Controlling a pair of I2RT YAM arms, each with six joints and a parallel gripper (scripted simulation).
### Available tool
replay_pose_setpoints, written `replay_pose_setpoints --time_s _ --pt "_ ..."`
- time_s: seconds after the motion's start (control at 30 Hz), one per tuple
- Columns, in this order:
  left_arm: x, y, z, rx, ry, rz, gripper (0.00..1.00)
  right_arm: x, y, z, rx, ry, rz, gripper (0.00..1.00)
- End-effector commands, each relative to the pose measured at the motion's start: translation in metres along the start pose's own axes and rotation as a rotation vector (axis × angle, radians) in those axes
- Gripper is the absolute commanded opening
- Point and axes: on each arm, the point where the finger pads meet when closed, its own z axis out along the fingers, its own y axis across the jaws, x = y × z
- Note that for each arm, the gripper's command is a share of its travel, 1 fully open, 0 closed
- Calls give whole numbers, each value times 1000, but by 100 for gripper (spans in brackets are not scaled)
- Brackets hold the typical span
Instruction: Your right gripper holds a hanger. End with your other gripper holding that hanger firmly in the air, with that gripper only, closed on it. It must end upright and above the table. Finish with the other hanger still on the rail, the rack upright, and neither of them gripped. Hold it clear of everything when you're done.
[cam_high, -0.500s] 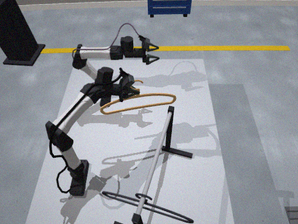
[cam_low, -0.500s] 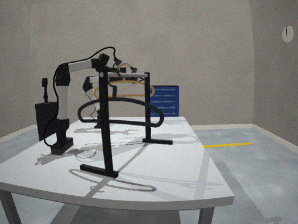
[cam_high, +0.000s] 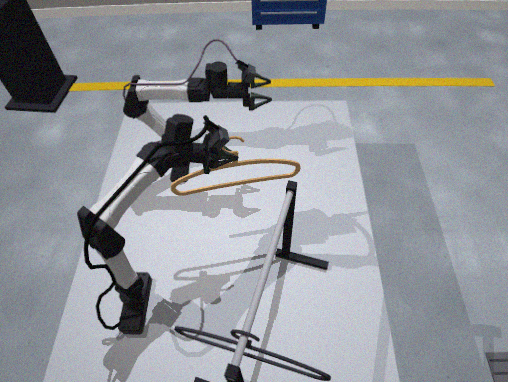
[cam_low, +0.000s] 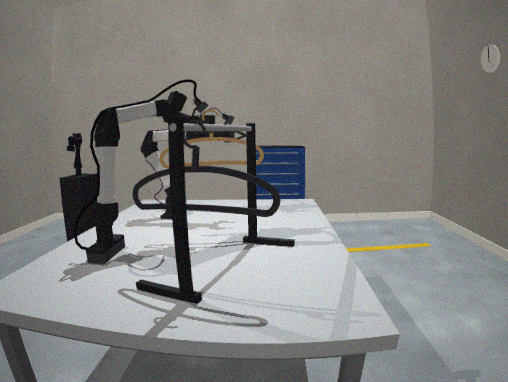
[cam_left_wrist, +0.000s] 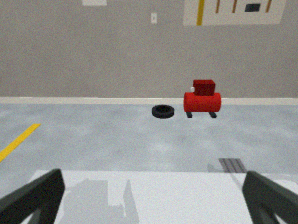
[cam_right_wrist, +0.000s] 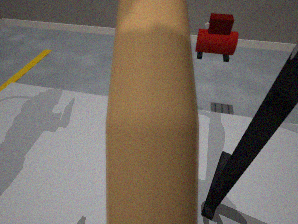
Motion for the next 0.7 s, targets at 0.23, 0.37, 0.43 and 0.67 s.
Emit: replay_pose_setpoints --time_s 0.23,0.37,0.43,0.67 --pt "-8 0 -2 -2 -21 -1 100 -34 -7 -20 -20 -84 68 1" --pt "-3 -8 -7 37 28 -51 55 -26 -7 -19 -10 -69 63 1" --pt "2 -13 -10 58 64 -84 47 -24 -7 -20 -6 -65 61 1" --pt "19 -46 -31 193 248 -280 47 -14 -6 -25 6 -56 57 1"
